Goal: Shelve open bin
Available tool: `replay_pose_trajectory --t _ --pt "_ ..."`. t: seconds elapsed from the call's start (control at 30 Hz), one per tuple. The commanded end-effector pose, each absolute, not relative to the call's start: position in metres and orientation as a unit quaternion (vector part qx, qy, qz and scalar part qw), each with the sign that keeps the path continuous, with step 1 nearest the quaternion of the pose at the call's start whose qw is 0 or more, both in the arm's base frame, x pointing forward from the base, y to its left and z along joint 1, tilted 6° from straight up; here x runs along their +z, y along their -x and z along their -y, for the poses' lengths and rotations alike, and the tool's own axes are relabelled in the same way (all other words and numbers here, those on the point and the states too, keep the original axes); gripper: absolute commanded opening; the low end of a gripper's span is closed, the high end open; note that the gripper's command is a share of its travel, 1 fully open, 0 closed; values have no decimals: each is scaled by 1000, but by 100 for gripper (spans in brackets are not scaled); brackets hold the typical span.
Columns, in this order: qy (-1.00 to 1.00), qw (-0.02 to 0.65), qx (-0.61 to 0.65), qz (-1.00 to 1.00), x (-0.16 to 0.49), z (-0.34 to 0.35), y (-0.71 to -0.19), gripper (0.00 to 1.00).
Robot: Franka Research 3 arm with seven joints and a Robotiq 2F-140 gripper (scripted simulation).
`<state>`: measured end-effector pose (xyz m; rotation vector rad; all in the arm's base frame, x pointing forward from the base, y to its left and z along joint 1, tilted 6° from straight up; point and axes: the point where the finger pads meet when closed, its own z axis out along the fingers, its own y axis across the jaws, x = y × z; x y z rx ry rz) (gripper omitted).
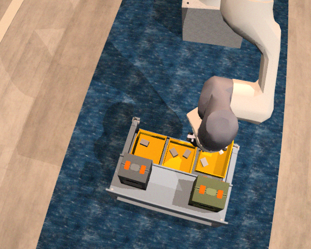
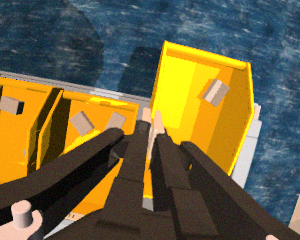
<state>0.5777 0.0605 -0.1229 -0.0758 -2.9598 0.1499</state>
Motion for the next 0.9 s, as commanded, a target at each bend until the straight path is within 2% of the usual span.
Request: replay_pose_trajectory --t 0.0,0.87 --pt "23 85 49 995 -121 -62 -580 0" --pt "22 79 49 995 -122 -62 -587 0"
